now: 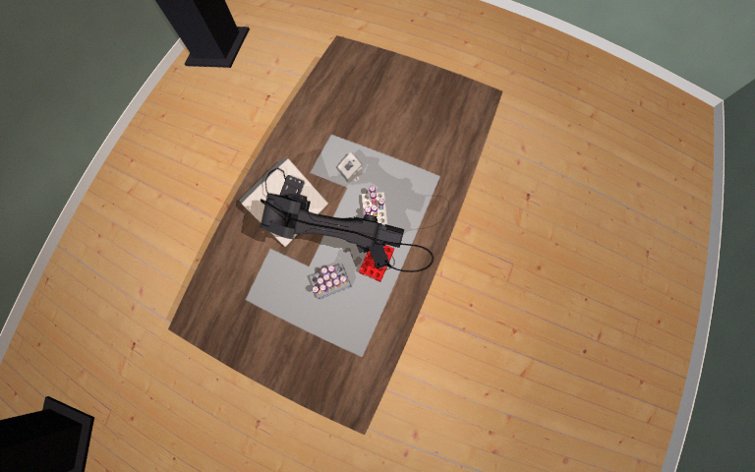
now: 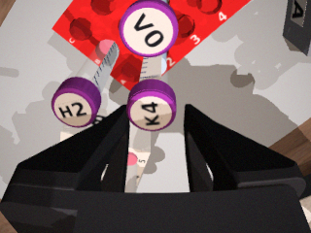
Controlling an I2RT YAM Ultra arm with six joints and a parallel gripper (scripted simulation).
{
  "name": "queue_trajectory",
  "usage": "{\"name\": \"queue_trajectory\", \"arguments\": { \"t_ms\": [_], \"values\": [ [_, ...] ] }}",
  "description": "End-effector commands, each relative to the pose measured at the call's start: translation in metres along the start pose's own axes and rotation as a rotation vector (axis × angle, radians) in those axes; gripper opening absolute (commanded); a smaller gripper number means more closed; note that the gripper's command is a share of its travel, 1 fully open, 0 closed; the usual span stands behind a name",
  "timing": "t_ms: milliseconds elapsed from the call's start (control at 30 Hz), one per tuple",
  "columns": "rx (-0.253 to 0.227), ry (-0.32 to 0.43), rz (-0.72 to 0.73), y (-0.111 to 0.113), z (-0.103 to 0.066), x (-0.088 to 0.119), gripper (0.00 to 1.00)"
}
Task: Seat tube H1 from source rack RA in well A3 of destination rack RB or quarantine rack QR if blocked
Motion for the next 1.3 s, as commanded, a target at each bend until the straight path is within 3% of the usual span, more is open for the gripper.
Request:
{"name": "queue_trajectory", "arguments": {
  "t_ms": [0, 267, 300, 533, 1267],
  "values": [
    [-0.008, -0.011, -0.001, 0.001, -0.002, -0.002, 0.3],
    [-0.008, -0.011, -0.001, 0.001, -0.002, -0.002, 0.3],
    [-0.031, -0.028, -0.002, 0.002, -0.015, -0.005, 0.3],
    [-0.031, -0.027, 0.009, 0.003, -0.034, -0.007, 0.3],
    [-0.032, -0.023, 0.011, -0.005, -0.081, -0.005, 0.3]
  ]
}}
Point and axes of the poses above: the point where the finger pads meet when closed, its own z axis out along the fingers, its own y axis across the jaws, x = y × z, the point moved 9 cm from there along -z, back along the fingers, and after that the axes turned 6 degrees about z, right-handed, at the moved point
